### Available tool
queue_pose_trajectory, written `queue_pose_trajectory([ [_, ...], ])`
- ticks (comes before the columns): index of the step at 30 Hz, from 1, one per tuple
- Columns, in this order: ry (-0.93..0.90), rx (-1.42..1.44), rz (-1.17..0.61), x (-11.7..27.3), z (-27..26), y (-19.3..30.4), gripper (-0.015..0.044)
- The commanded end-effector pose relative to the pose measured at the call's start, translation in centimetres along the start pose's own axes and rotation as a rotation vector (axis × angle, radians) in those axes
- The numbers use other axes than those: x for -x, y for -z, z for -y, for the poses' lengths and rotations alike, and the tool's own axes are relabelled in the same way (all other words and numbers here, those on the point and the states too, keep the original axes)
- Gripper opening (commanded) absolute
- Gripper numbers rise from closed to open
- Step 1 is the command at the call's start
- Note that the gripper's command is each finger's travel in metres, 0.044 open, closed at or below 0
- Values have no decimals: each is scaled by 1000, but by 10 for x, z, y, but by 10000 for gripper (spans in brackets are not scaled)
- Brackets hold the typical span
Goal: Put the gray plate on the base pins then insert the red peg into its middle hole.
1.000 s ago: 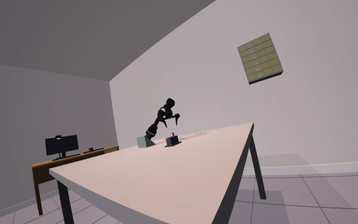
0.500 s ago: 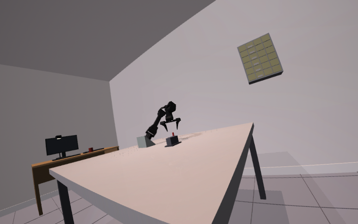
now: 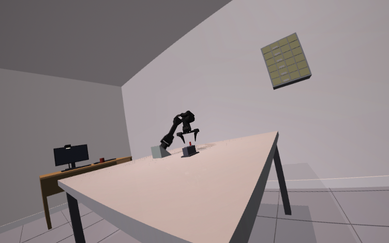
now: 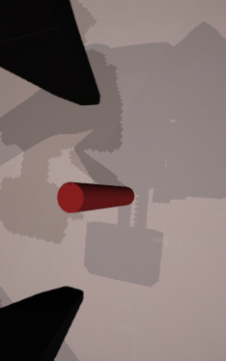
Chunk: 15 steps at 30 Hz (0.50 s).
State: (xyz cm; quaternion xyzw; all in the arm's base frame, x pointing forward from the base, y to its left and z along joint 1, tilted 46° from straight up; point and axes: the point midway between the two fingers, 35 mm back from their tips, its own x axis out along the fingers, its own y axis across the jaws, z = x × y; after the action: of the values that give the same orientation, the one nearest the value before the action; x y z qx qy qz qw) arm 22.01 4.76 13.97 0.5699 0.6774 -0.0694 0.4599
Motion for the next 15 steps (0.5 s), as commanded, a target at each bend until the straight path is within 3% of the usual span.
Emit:
queue_pose_trajectory([
  [1,-4,2,0,-7,0,1,440],
  [15,-7,2,-4,-29,0,3,440],
])
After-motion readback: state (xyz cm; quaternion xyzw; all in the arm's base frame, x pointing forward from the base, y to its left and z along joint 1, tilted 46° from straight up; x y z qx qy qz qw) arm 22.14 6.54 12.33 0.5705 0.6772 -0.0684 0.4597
